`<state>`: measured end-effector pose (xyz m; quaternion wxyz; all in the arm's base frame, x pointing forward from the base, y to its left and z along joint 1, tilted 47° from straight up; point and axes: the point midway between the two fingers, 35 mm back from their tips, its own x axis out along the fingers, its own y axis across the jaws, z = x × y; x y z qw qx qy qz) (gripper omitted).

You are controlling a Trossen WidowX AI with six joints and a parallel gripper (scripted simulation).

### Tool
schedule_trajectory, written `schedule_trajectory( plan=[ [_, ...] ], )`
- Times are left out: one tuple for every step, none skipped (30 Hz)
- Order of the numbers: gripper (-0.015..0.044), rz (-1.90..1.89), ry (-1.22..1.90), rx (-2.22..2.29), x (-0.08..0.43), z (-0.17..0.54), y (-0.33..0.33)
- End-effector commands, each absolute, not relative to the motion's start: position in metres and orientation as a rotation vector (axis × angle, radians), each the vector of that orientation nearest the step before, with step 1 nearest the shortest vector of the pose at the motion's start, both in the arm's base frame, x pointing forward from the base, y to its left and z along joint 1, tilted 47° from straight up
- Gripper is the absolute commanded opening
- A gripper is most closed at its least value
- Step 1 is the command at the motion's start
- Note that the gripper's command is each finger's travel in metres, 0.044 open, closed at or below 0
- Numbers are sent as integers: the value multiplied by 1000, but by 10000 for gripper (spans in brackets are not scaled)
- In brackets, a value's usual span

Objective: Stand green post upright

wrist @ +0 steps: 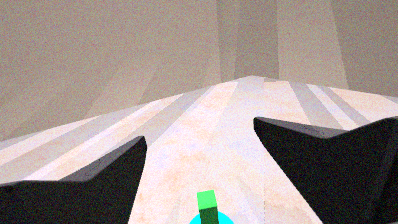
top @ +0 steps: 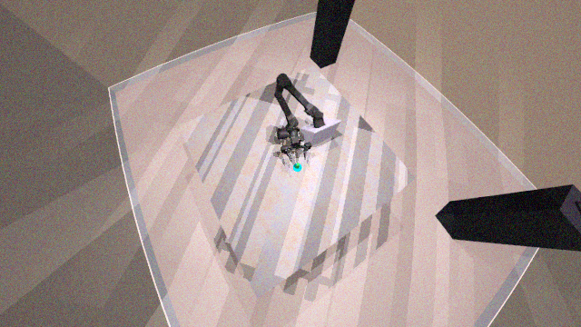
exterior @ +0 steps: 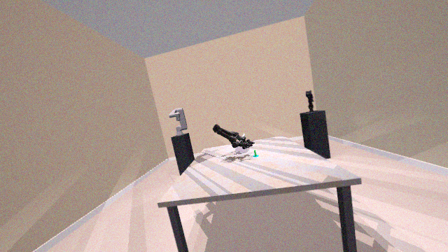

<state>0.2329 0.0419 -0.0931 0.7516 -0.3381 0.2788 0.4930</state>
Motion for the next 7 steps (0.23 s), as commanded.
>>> schedule_trajectory(
  plan=[
    [400, 1070, 612, -735, 231, -86, 50],
    [400, 1070, 612, -735, 231, -86, 50],
    [400, 1072, 626, -730, 231, -87, 50],
    [400, 1078, 668, -719, 232, -91, 51],
    [400, 1086, 740, -702, 233, -98, 53],
    [400, 1093, 828, -687, 233, -105, 55],
    [400, 1095, 917, -677, 234, -111, 57]
  ],
)
